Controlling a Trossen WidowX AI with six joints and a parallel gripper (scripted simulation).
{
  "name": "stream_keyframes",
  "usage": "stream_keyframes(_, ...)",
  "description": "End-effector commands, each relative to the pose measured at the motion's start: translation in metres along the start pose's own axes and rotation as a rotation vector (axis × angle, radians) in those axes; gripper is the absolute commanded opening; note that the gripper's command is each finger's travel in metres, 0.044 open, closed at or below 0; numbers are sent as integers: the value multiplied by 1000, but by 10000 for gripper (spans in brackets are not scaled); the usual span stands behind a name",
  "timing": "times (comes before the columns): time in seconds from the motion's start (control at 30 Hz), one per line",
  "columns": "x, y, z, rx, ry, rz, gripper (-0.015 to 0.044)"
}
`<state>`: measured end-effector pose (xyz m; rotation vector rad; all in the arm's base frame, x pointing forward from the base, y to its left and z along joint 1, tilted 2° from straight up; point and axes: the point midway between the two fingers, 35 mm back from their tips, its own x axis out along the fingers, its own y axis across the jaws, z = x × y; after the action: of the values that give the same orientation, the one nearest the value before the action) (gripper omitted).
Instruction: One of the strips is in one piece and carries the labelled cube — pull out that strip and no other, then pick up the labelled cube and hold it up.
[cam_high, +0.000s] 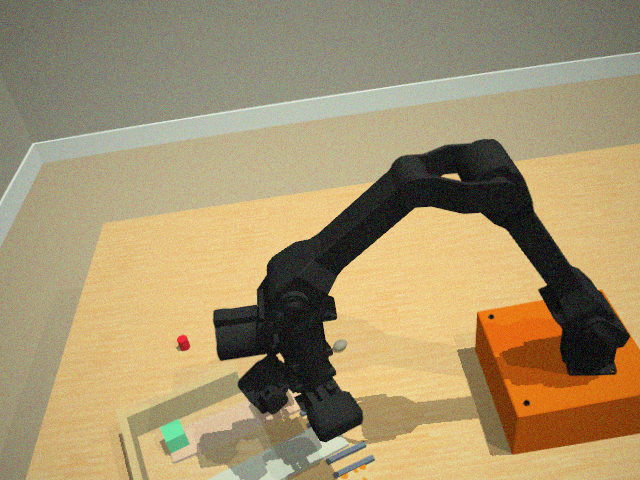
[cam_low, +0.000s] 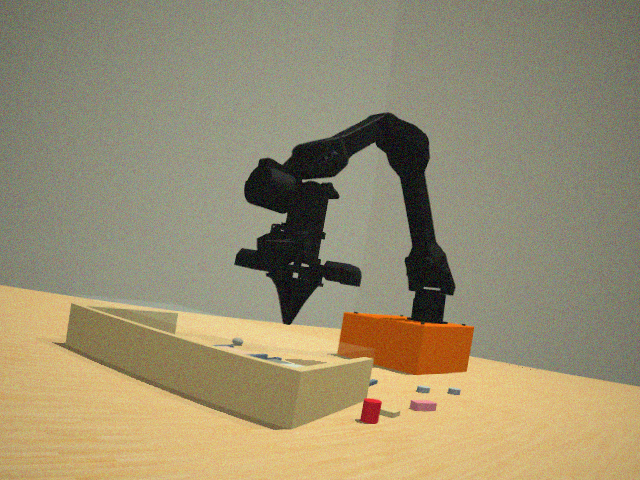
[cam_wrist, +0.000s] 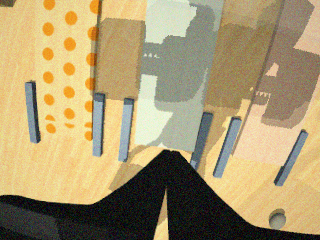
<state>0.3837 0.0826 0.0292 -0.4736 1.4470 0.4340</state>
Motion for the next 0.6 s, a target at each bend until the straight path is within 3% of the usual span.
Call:
stream_keyframes(0.0, 10, 2, -1, -5, 8, 8, 0)
stream_keyframes(0.57, 38, 2, 0, -5, 8, 8, 0)
